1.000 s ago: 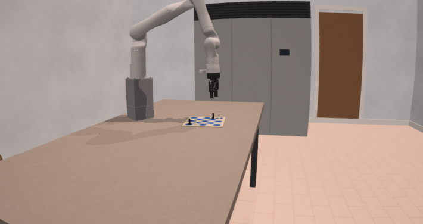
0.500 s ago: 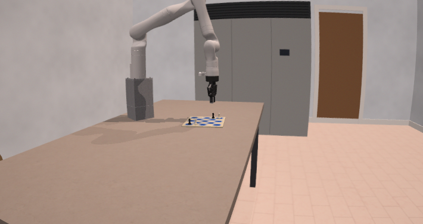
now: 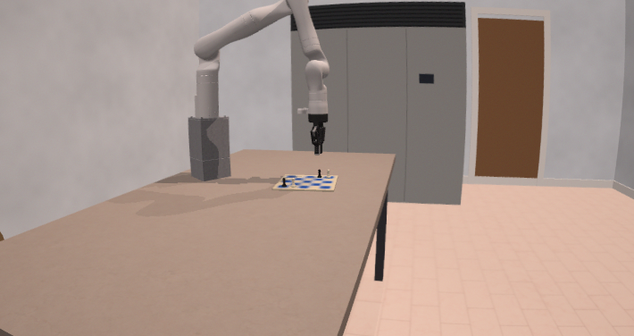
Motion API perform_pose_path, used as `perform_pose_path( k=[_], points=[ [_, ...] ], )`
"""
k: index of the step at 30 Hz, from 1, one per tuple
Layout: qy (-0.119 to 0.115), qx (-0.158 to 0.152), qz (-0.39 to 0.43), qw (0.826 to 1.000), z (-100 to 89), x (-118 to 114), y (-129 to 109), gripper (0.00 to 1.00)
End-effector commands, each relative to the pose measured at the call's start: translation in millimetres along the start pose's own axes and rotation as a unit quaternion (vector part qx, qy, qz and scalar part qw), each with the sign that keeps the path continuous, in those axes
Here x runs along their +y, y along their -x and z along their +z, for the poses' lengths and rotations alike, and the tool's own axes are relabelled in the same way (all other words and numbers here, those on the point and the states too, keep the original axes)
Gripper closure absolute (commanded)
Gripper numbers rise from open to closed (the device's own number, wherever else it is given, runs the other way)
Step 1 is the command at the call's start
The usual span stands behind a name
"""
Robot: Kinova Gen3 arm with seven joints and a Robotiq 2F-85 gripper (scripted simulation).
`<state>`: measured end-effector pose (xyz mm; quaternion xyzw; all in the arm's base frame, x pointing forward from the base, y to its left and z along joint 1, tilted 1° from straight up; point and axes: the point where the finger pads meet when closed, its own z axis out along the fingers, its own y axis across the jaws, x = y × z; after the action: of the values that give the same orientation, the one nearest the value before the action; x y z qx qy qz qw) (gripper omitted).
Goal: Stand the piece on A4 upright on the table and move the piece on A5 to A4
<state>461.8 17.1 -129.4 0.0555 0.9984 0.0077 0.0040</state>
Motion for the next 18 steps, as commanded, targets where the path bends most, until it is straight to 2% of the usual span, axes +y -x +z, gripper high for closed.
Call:
perform_pose_path(
  k=[1, 18],
  points=[
    [0.0, -0.001, 0.0, 1.0, -0.8, 0.1, 0.8, 0.66],
    [0.0, -0.001, 0.0, 1.0, 1.7, 0.1, 0.9, 0.66]
  ],
)
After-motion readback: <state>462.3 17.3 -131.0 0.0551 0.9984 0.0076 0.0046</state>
